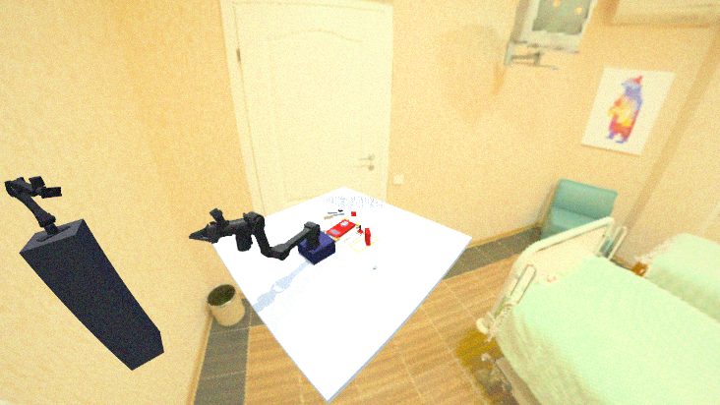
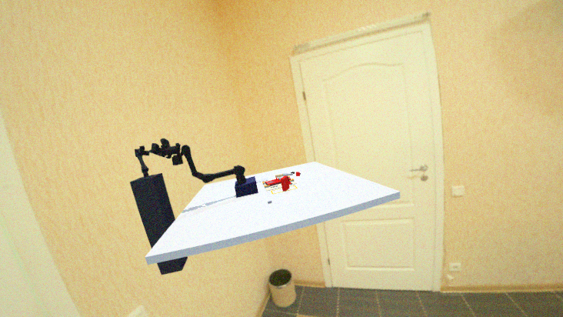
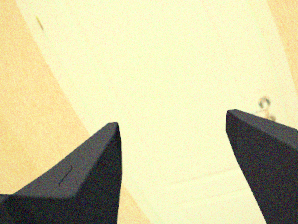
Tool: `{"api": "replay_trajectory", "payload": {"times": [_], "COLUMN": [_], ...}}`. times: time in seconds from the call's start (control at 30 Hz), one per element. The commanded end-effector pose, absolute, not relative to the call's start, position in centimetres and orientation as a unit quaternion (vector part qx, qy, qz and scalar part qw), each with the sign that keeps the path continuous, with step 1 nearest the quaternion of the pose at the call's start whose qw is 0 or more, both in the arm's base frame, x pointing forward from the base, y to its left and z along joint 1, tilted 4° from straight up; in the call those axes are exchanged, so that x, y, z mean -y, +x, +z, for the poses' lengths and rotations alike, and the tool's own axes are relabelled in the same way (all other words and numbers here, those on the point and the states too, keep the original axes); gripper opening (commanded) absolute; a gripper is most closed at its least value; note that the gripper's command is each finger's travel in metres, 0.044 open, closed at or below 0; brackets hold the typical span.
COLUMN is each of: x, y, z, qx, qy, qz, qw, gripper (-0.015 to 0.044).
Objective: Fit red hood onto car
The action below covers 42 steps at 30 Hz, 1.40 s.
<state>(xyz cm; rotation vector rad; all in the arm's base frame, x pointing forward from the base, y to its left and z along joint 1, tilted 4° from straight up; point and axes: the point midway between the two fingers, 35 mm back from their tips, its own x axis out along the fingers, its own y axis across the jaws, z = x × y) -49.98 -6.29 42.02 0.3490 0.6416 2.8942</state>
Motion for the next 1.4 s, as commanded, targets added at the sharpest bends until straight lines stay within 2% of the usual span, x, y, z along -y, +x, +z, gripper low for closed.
{"api": "replay_trajectory", "payload": {"times": [0.0,0.23,0.27,0.7,1.37], "x": [6.2,4.1,3.9,1.1,-3.7], "y": [-49.9,-46.0,-45.5,-37.4,-15.4], "z": [42.2,48.0,48.7,57.9,69.8], "qx": [-0.215,-0.239,-0.245,-0.340,-0.402], "qy": [0.119,0.194,0.204,0.364,0.619], "qz": [0.966,0.948,0.945,0.867,0.661], "qw": [0.078,0.077,0.075,0.016,-0.134], "gripper": [0.0194,0.0010,0.0000,0.0000,0.0000]}}
